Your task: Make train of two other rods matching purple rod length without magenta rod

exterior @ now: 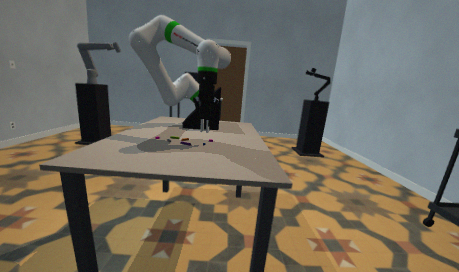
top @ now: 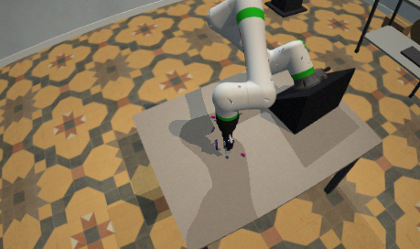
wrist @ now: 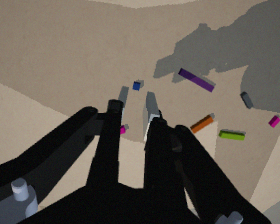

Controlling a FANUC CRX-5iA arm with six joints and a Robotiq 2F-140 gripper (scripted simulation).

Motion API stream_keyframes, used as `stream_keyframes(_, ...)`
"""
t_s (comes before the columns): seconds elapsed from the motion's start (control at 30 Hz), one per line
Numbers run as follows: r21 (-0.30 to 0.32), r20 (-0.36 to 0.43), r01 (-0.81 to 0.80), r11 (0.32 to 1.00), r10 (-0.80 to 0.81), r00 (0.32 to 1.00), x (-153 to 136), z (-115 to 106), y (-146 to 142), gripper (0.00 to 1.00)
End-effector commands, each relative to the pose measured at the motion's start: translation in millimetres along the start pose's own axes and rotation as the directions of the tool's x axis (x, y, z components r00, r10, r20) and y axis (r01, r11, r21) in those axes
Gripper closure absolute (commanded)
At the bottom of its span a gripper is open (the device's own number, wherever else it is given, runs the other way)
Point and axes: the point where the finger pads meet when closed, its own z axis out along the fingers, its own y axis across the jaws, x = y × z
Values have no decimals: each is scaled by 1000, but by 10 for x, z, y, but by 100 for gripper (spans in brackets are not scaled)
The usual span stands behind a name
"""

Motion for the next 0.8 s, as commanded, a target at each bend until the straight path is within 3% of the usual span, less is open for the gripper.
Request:
stream_keyframes(0.0, 0, 0, 0, 1000, 0, 1000, 1, -1, -2, 85)
stream_keyframes(0.77, 0, -1, 0, 1000, 0, 1000, 0, 155, -3, 85)
